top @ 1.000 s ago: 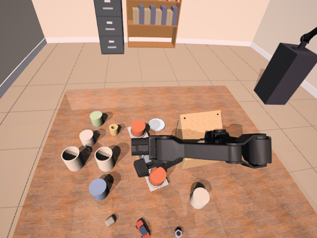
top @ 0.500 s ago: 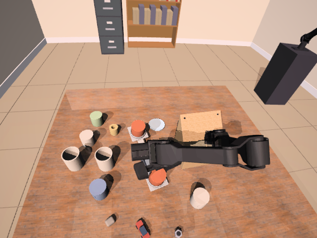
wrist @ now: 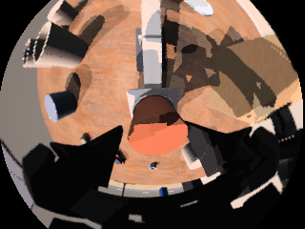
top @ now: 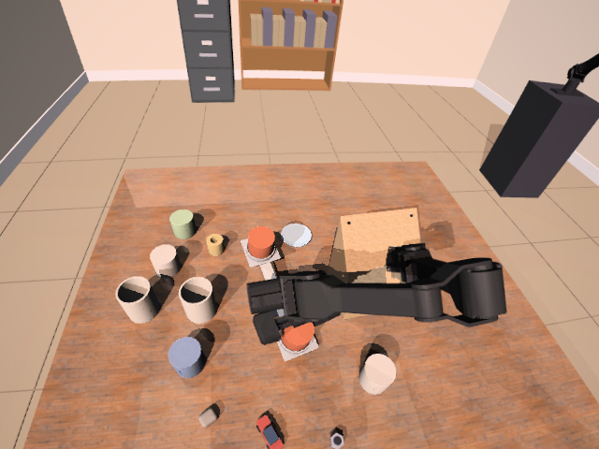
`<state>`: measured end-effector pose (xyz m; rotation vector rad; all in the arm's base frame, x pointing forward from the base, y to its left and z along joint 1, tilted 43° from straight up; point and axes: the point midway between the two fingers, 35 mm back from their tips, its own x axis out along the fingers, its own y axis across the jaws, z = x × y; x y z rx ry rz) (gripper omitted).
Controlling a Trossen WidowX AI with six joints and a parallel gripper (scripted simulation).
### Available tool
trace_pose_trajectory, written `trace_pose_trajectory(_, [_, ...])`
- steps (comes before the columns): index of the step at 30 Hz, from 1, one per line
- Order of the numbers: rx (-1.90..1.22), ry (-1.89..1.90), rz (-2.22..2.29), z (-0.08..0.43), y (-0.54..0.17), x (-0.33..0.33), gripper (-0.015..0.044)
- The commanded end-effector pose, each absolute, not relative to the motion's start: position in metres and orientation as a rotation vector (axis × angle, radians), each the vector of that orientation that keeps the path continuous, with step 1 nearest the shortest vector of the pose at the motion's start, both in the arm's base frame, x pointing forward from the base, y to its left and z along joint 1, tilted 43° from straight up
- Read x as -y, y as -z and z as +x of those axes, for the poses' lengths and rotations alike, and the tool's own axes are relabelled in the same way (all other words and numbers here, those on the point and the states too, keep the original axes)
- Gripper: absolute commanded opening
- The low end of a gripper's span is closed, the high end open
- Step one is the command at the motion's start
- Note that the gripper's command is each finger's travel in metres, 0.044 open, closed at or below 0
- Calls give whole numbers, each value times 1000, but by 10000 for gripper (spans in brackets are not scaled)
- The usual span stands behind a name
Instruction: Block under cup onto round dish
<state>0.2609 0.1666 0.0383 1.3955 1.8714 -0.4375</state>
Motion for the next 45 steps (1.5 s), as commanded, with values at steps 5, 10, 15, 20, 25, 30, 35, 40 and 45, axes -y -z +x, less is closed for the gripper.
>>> trace_pose_trajectory(5, [-1879, 454, 1401, 256, -27, -174, 440])
trace_pose_trajectory(10, [-1880, 454, 1403, 254, -23, -179, 440])
trace_pose_trajectory(15, [-1881, 454, 1403, 254, -23, -179, 413])
trace_pose_trajectory(20, [-1881, 454, 1403, 254, -23, -179, 380])
trace_pose_trajectory(25, [-1881, 454, 1403, 254, -23, -179, 347])
trace_pose_trajectory(30, [-1881, 454, 1403, 254, -23, -179, 313])
trace_pose_trajectory(35, [-1880, 454, 1403, 255, -24, -178, 182])
trace_pose_trajectory(40, [-1878, 455, 1402, 257, -28, -174, 51])
trace_pose_trajectory(45, [-1877, 457, 1401, 259, -31, -170, 0])
